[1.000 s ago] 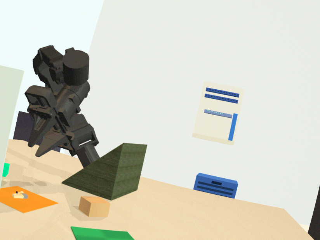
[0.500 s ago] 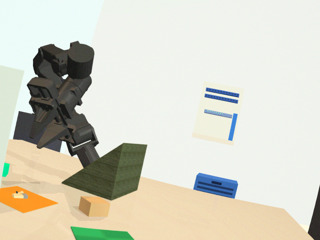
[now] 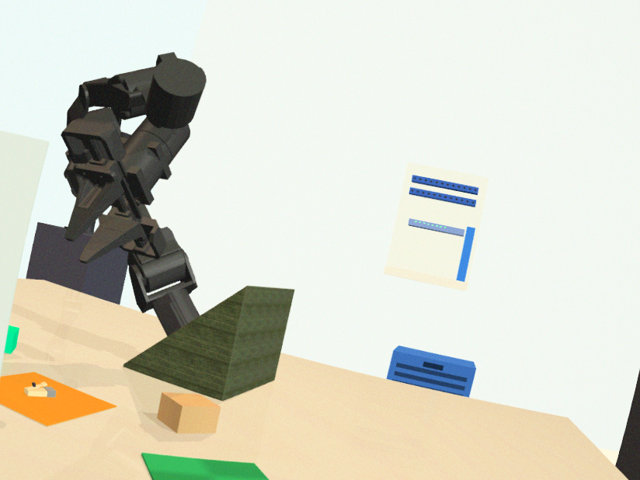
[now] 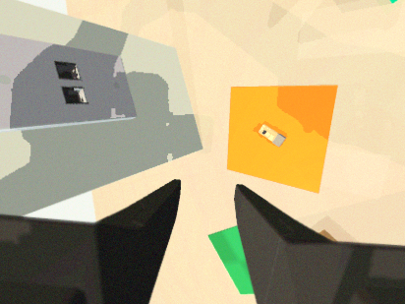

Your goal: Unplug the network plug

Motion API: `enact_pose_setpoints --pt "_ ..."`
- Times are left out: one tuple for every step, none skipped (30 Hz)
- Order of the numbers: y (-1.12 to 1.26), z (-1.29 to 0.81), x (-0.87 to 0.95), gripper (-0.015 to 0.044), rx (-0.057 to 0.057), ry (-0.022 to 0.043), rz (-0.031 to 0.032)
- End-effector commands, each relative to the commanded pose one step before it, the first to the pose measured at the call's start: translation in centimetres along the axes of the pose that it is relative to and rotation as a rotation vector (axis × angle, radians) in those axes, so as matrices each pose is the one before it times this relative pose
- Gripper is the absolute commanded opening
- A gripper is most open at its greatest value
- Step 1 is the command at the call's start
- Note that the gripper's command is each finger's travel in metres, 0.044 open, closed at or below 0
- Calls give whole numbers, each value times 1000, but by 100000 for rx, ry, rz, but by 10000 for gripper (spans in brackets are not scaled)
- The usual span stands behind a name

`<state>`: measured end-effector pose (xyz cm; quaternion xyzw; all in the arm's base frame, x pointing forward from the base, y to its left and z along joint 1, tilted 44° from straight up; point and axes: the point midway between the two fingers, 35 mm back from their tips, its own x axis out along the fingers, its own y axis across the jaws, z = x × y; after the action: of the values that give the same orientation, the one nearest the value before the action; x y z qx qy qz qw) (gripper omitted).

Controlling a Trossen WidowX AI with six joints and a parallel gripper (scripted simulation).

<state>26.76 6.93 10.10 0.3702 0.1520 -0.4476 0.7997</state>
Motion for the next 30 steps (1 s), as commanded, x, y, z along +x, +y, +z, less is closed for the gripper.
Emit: enact_pose_setpoints --pt "613 -134 -808 156 -273 -236 -371" --pt "159 0 -233 156 11 -7 5" --pt "157 2 -234 156 10 -10 7" --pt "155 4 -236 156 10 -14 10" --pt "153 6 -238 156 10 -18 12" --pt "152 7 -239 156 10 -21 15" --pt "150 9 -241 156 10 -25 17" --pt "148 11 -242 156 10 -28 20" --pt "146 13 -244 156 10 -32 23" --pt "144 16 -245 156 10 -35 26" --pt "142 18 -246 156 10 -39 29" --pt "140 20 -248 156 10 -42 32" --pt "139 22 -249 156 10 -45 35" --pt "137 24 -250 156 10 -49 38" --pt "135 26 -251 156 10 -52 41" --pt "133 28 -252 156 10 -55 44" --pt "131 30 -254 156 10 -59 47" --pt "130 32 -255 156 10 -62 50" --pt "128 34 -256 156 10 -65 53" --pt "126 37 -257 156 10 -68 56" --pt "125 39 -257 156 11 -71 60" --pt "102 34 -215 156 9 -61 52" --pt "61 21 -129 156 5 -38 33" --pt "20 7 -43 156 2 -13 11" --pt "0 0 0 182 0 0 0" --pt "0 0 0 209 0 0 0" --pt "0 0 0 235 0 0 0" --pt "0 0 0 261 0 0 0" --pt "0 0 0 287 0 0 0" --pt "0 0 0 314 0 0 0"
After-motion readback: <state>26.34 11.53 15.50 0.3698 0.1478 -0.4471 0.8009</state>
